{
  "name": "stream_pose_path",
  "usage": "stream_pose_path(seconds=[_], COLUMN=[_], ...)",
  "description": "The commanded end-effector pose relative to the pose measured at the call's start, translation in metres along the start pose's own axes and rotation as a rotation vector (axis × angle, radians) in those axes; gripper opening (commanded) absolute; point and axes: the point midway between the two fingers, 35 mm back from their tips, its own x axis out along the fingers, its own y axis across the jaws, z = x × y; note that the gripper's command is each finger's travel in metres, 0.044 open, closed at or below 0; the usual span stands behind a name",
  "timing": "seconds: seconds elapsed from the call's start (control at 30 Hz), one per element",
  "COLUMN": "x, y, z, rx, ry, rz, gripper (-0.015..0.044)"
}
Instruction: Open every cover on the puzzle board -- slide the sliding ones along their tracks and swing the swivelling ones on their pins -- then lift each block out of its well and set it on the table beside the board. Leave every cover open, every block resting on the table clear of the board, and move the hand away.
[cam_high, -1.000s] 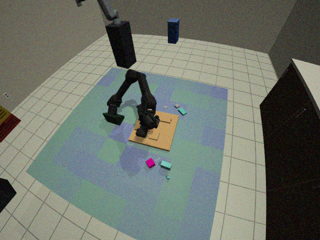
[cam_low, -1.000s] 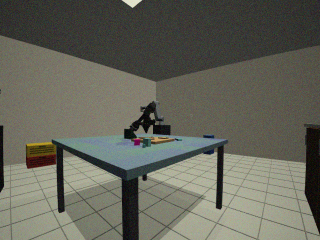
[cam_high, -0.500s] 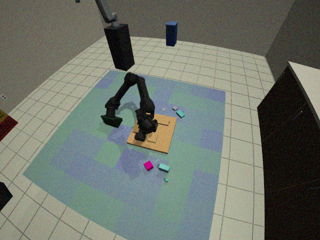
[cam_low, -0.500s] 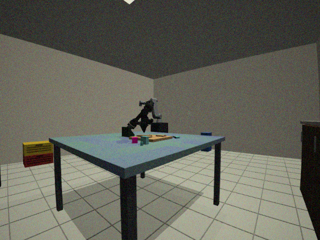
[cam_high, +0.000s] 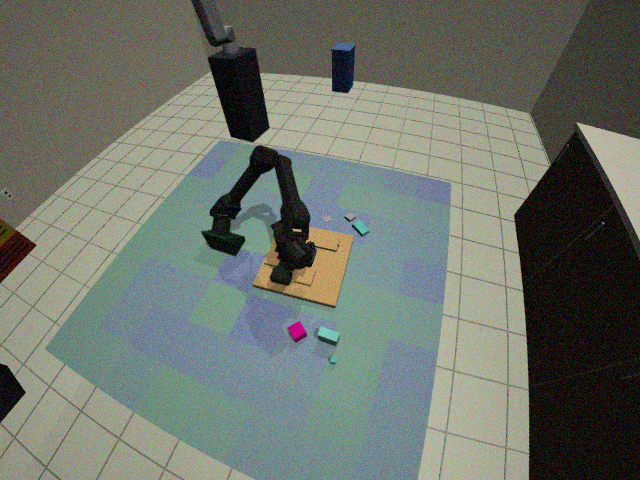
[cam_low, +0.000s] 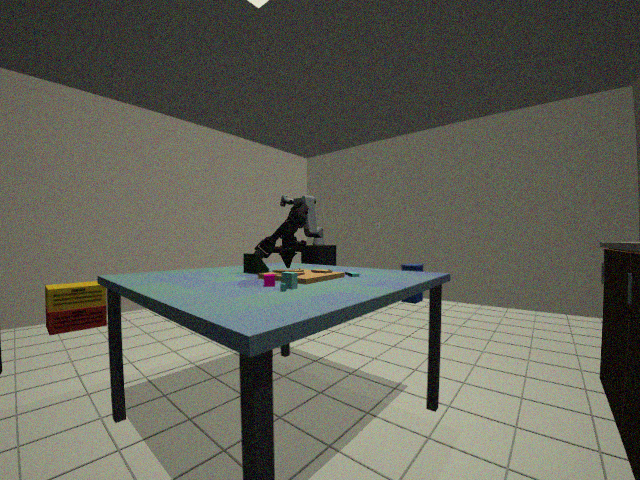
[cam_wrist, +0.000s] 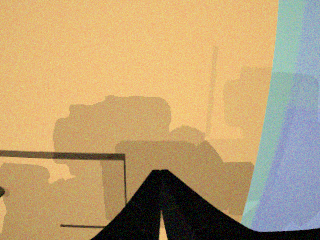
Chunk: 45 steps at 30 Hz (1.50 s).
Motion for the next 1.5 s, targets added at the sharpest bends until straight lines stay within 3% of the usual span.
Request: stream_pose_path(seconds=[0.0, 1.47], x=[0.006, 0.025], y=[0.001, 0.001], z=[-0.001, 0.018], rx=[0.006, 0.005], ry=[0.002, 0.001], rz=[0.005, 0.007], gripper=[0.0000, 0.0000])
